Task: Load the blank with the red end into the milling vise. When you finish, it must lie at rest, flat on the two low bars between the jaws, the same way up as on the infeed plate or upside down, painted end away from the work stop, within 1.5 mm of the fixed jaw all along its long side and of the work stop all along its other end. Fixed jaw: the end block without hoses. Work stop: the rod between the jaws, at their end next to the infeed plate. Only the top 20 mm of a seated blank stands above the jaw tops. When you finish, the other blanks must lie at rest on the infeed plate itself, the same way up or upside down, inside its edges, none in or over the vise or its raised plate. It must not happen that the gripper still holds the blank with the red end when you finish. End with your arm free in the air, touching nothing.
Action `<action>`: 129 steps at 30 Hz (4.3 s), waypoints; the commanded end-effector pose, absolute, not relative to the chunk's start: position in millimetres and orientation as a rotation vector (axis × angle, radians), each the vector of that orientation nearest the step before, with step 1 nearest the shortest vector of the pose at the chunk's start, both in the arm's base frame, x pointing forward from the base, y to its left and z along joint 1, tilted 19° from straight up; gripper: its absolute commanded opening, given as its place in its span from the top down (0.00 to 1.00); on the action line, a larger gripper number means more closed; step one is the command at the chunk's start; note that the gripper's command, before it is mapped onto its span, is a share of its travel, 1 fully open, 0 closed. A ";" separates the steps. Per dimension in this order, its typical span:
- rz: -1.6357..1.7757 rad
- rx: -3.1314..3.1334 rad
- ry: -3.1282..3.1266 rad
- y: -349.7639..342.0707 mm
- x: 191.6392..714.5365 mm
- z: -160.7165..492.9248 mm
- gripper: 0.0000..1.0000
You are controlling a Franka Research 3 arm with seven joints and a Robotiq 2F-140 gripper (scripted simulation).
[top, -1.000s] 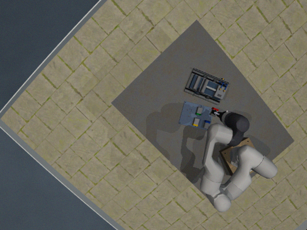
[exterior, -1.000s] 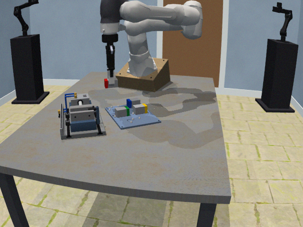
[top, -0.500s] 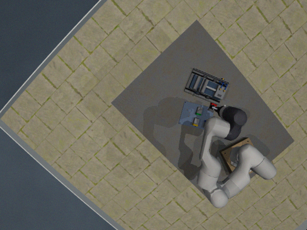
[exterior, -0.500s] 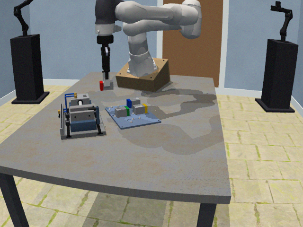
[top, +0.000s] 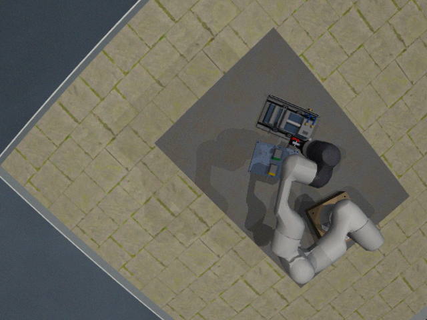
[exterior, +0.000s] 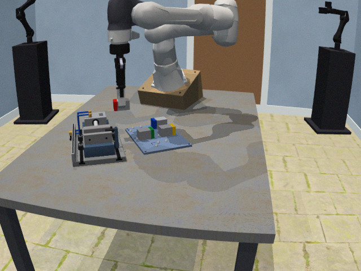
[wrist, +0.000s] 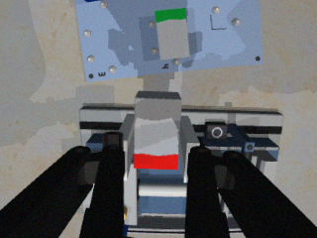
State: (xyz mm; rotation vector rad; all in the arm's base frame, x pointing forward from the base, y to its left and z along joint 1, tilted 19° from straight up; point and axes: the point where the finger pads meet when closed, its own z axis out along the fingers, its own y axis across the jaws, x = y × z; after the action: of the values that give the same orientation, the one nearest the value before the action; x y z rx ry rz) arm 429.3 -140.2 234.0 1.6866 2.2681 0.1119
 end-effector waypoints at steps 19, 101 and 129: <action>0.110 1.671 2.270 -181.7 501.7 259.2 1.00; 0.113 1.671 2.272 -213.8 560.2 279.6 1.00; 0.110 1.671 2.270 -213.0 556.3 280.5 1.00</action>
State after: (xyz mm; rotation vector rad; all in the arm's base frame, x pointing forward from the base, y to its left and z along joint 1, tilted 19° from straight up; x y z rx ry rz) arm 557.5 -212.4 278.1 1.6767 2.2698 0.1155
